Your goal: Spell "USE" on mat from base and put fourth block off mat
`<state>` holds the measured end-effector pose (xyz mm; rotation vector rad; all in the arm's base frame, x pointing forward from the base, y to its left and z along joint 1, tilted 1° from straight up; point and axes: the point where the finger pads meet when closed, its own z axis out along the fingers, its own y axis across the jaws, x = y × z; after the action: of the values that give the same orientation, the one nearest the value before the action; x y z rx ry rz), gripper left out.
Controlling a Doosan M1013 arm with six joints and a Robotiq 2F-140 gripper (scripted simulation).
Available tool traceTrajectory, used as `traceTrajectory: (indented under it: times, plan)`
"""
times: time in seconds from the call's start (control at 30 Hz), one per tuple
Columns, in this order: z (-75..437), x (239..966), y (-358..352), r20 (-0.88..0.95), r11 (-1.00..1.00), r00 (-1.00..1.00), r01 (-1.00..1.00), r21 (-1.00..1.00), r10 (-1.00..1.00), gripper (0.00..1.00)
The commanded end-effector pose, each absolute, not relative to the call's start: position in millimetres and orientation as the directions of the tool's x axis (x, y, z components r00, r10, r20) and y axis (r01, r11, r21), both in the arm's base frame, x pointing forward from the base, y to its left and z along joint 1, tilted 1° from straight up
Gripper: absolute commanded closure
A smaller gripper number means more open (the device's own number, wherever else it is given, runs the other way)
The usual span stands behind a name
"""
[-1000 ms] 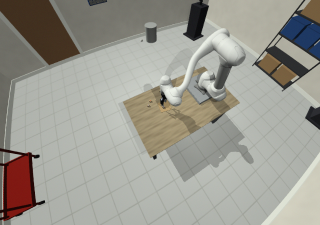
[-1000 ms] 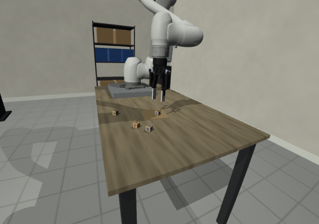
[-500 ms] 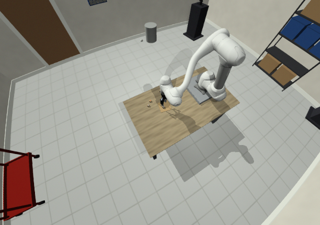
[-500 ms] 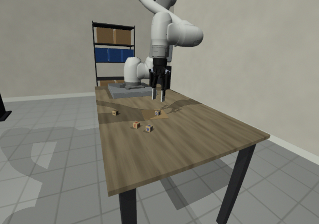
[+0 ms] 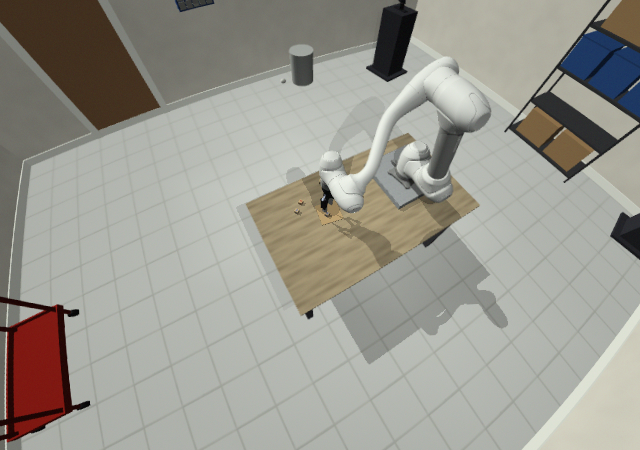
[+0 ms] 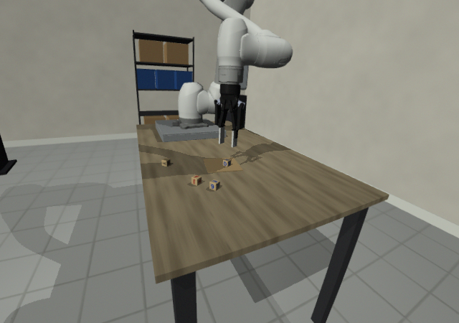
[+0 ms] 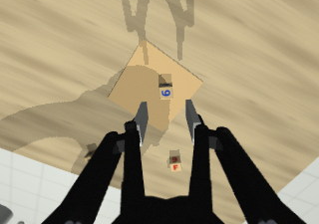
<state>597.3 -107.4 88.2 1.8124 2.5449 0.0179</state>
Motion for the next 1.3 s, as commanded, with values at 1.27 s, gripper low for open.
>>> traceTrajectory:
  times: [1.27]
  plan:
    - [37.7, 597.1, -105.2, -0.008, 0.327, -0.327, 0.945, 0.017, 0.945, 0.63]
